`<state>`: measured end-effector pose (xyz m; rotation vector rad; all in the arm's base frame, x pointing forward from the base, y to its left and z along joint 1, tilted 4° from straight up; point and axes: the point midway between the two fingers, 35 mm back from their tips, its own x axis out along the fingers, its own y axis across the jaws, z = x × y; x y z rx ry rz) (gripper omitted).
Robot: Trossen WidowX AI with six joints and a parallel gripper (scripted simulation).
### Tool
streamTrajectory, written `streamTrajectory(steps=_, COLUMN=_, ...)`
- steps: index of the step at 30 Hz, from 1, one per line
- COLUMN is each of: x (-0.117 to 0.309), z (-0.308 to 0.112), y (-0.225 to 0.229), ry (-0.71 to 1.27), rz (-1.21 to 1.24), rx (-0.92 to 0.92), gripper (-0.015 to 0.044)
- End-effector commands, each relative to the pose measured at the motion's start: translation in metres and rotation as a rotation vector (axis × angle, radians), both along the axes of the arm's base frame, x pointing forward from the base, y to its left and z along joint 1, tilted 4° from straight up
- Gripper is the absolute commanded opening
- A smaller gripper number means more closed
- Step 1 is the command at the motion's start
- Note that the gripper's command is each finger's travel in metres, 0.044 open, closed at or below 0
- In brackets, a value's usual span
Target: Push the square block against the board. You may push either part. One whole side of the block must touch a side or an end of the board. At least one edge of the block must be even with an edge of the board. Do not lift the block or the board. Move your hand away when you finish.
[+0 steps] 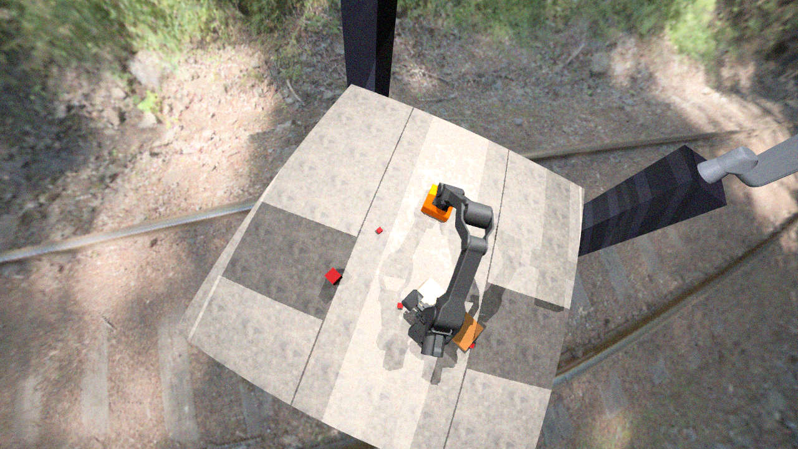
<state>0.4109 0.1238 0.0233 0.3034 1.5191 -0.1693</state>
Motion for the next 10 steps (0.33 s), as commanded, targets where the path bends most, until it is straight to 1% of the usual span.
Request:
streamTrajectory(steps=1, x=-0.007, z=-0.003, y=0.002, ry=0.015, rz=0.001, rx=0.001, gripper=0.0000)
streamTrajectory(steps=10, x=0.005, z=-0.002, y=0.000, ry=0.014, rz=0.001, rx=0.001, gripper=0.0000)
